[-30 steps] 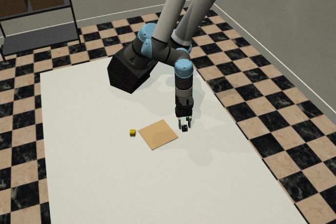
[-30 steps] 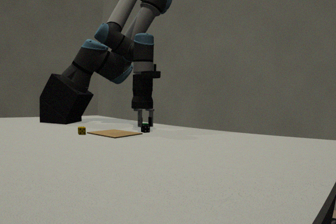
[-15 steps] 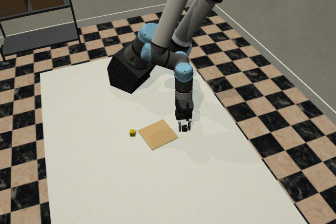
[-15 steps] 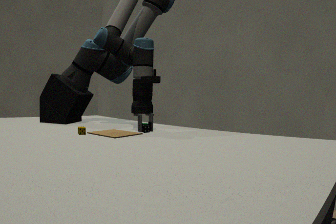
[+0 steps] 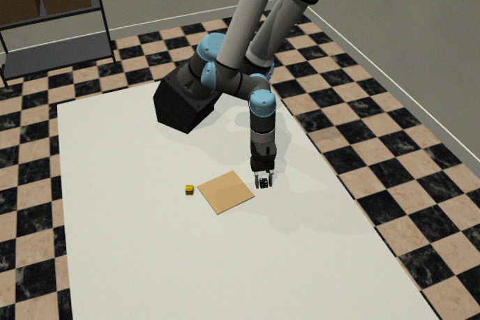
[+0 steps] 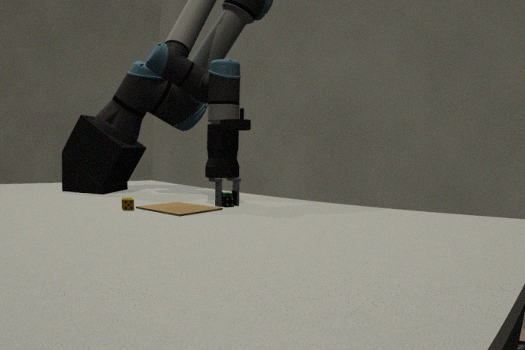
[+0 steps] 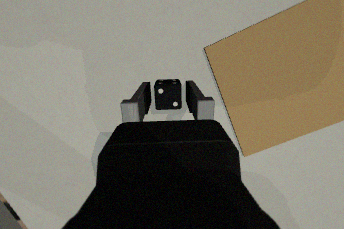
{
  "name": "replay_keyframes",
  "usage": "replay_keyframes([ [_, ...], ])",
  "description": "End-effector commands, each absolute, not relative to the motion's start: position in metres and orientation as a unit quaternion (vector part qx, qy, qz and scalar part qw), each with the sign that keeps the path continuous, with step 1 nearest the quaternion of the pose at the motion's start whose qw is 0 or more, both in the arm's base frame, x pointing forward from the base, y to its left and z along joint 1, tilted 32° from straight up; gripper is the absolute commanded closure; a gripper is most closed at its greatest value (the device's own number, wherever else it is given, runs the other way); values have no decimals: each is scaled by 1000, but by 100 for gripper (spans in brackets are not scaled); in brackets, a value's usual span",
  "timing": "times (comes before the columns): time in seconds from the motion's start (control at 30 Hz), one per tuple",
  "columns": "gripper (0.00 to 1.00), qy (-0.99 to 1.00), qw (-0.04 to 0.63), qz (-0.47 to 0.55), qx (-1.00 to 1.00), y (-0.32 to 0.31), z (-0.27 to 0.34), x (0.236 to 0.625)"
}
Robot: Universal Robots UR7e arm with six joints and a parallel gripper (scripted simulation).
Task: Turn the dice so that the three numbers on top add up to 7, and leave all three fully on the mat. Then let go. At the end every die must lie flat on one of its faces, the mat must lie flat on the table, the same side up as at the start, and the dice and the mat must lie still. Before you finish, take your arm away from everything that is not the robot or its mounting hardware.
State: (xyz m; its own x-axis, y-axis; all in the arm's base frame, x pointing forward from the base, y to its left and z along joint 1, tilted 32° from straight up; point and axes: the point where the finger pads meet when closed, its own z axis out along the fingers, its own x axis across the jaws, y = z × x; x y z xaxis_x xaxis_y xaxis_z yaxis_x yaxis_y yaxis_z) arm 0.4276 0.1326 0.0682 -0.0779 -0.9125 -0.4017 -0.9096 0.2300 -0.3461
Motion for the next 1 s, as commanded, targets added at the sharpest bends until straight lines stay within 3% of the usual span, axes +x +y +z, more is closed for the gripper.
replay_keyframes([
  [0.0,21,734,276,-3,-621,133,69,428],
  [0.6,21,734,276,-3,-621,133,69,428],
  [0.63,51,734,276,-3,-621,133,69,428],
  [0.97,51,734,276,-3,-621,133,69,428],
])
